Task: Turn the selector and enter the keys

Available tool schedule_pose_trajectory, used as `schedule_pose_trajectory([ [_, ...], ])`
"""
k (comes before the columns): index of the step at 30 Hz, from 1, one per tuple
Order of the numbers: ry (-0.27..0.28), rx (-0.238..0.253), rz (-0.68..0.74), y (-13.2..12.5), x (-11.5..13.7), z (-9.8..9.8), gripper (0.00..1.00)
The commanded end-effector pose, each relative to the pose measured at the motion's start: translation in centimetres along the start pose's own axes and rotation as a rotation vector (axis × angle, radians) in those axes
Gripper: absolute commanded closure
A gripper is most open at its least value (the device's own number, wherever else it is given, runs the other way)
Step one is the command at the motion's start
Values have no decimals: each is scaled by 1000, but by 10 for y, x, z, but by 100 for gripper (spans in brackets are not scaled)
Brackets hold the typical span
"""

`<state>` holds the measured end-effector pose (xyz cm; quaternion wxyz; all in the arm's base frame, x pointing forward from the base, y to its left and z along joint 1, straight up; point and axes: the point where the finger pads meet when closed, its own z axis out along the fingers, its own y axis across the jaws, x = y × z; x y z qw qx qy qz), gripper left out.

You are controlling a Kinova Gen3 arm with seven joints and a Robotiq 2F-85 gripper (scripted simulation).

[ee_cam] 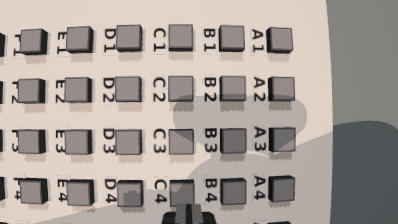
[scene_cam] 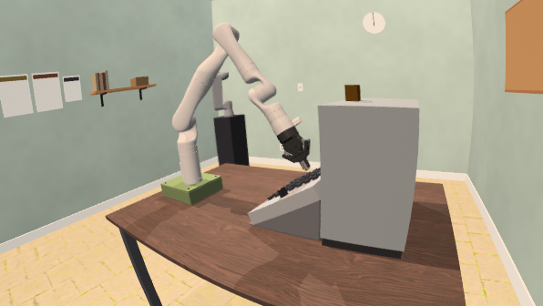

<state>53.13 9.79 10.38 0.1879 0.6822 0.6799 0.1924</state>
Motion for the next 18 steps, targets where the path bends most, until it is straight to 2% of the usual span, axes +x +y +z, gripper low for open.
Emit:
schedule_pose_trajectory([
  [1, -2, 38, -17, -2, 9, 7, 90],
  [18, -2, 38, -17, -2, 9, 12, 90],
])
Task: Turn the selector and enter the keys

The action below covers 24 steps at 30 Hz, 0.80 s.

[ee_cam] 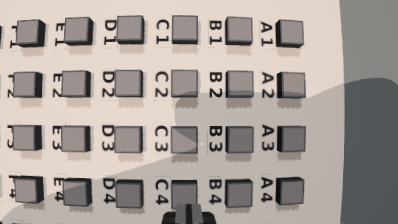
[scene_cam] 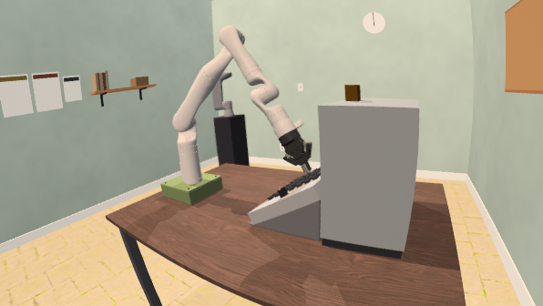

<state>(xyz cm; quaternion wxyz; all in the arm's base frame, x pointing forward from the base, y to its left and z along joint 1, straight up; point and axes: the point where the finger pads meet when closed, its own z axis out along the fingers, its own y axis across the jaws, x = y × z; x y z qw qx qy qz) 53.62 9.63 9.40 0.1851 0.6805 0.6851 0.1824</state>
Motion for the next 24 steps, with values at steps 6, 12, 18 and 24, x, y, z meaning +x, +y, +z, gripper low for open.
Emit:
schedule_pose_trajectory([
  [6, 6, 19, -5, -1, 10, 1, 90],
  [12, 6, 21, -7, -3, 10, 1, 90],
  [18, 6, 21, -8, -3, 10, 2, 90],
  [24, 6, 22, -8, -3, 10, 4, 90],
])
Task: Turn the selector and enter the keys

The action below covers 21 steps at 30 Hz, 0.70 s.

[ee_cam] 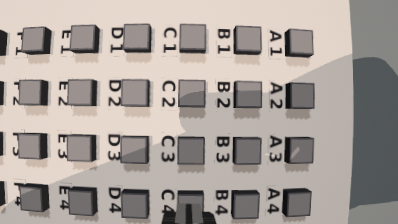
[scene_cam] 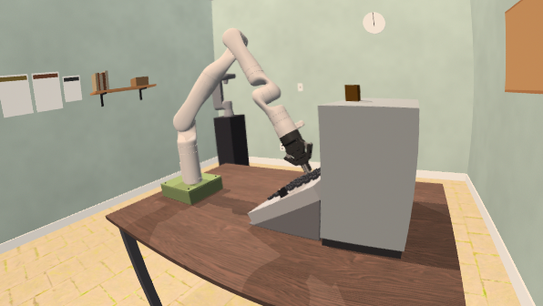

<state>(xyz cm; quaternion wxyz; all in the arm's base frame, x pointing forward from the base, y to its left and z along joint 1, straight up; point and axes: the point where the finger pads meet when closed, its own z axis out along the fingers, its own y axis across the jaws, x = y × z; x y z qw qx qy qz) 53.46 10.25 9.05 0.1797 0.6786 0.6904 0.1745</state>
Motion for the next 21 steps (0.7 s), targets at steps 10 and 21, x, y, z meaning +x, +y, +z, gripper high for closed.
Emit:
schedule_pose_trajectory([
  [10, 6, 2, 3, 0, 4, 5, 90],
  [21, 6, 3, 2, -1, 4, 8, 90],
])
